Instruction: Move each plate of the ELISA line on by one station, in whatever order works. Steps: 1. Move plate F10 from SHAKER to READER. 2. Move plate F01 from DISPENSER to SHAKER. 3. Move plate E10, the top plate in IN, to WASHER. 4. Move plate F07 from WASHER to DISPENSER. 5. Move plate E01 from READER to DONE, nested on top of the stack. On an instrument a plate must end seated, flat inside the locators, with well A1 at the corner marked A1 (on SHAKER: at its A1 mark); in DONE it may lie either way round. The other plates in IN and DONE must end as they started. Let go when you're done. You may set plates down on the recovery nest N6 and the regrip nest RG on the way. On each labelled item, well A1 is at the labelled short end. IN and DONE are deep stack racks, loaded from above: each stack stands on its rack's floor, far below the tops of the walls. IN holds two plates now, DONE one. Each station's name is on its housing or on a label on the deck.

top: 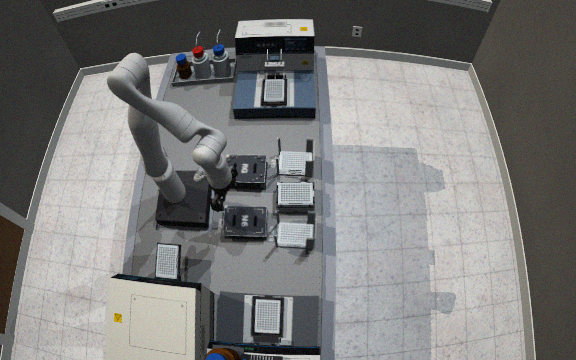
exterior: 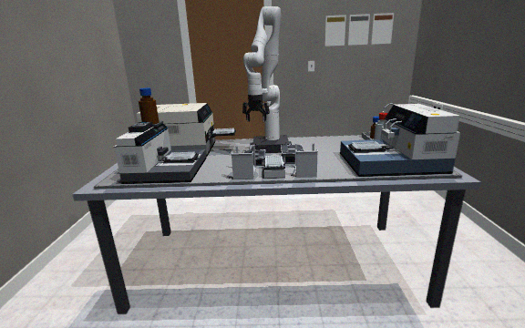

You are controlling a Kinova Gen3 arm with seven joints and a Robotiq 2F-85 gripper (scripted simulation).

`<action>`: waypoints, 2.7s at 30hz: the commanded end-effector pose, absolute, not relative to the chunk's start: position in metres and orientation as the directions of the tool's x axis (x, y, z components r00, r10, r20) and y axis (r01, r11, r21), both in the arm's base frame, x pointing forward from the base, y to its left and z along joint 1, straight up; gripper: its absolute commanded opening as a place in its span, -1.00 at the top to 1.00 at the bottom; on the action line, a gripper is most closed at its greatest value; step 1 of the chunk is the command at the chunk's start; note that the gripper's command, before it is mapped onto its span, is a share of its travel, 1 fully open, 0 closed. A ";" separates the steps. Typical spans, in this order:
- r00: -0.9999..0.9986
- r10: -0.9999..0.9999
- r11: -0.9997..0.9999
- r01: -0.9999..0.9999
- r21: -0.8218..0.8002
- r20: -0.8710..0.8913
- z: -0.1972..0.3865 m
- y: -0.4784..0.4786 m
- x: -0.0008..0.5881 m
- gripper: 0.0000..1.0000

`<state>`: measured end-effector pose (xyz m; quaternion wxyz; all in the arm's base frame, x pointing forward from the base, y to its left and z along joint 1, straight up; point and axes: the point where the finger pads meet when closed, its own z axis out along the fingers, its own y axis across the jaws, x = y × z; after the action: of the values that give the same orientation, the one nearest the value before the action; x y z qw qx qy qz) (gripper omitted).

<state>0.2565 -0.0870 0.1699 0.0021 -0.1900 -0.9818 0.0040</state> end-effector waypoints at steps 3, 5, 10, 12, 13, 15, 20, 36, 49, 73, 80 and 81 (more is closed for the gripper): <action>-0.901 0.433 0.901 0.433 -0.004 -0.005 0.171 -0.101 0.253 -1.00; -0.863 0.505 0.863 0.505 -0.004 -0.003 0.170 -0.107 0.249 -1.00; -0.834 0.552 0.834 0.552 -0.008 -0.002 0.170 -0.122 0.241 -1.00; -0.832 0.554 0.832 0.554 -0.005 -0.003 0.170 -0.128 0.239 -1.00; -0.832 0.554 0.832 0.554 -0.005 -0.003 0.171 -0.131 0.238 -1.00; -0.832 0.554 0.832 0.554 -0.005 -0.003 0.171 -0.137 0.235 -1.00; -0.832 0.554 0.832 0.554 -0.005 -0.003 0.171 -0.146 0.231 -1.00; -0.710 0.705 0.710 0.705 -0.004 -0.001 0.172 -0.185 0.211 -1.00; -0.560 0.829 0.560 0.829 -0.003 -0.003 0.172 -0.218 0.191 -1.00; -0.396 0.918 0.395 0.918 -0.009 -0.007 0.172 -0.254 0.141 -1.00; -0.393 0.919 0.393 0.919 -0.005 -0.010 0.172 -0.263 0.121 -1.00; -0.393 0.920 0.393 0.920 -0.005 -0.010 0.172 -0.264 0.120 -1.00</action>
<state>0.1306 -0.2578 0.1719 -0.0004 -0.5465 -0.8375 0.0034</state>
